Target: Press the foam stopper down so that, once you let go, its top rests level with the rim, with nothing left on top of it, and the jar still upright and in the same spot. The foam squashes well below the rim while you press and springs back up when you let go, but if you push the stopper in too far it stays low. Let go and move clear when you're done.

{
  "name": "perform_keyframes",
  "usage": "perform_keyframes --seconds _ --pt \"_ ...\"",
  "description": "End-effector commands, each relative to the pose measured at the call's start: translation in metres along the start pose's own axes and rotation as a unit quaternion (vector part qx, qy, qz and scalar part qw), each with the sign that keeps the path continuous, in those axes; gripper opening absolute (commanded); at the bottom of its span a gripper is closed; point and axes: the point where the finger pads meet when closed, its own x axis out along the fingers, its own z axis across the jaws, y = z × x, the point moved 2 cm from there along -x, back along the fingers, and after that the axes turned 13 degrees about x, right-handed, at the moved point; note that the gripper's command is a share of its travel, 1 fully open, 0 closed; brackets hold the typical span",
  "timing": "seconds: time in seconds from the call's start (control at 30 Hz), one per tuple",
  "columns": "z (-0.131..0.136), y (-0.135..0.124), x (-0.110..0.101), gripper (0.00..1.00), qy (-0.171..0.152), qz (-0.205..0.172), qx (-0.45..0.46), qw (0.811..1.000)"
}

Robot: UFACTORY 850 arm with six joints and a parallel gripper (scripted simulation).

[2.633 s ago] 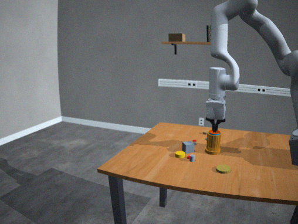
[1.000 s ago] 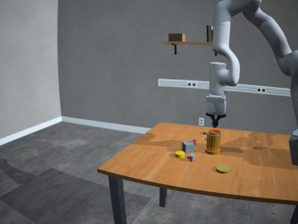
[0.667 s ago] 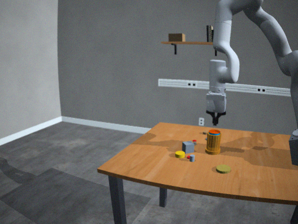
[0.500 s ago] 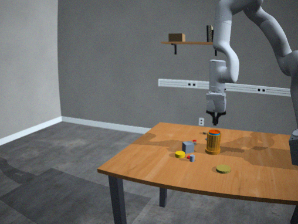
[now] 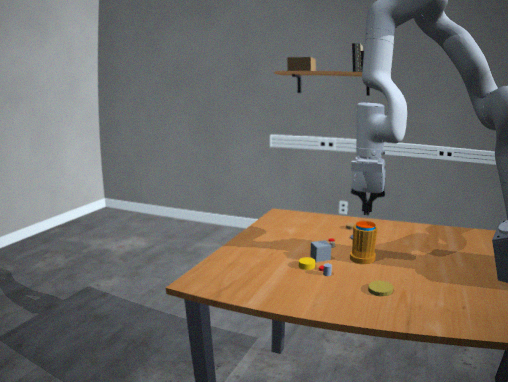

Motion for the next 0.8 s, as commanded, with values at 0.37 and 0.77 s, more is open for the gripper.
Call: perform_keyframes --seconds 0.37,0.77 --pt "0.001 0.000 0.024 0.00 -0.001 0.000 0.000 1.000" --pt "0.001 0.000 0.033 0.00 -0.001 0.000 0.000 1.000"
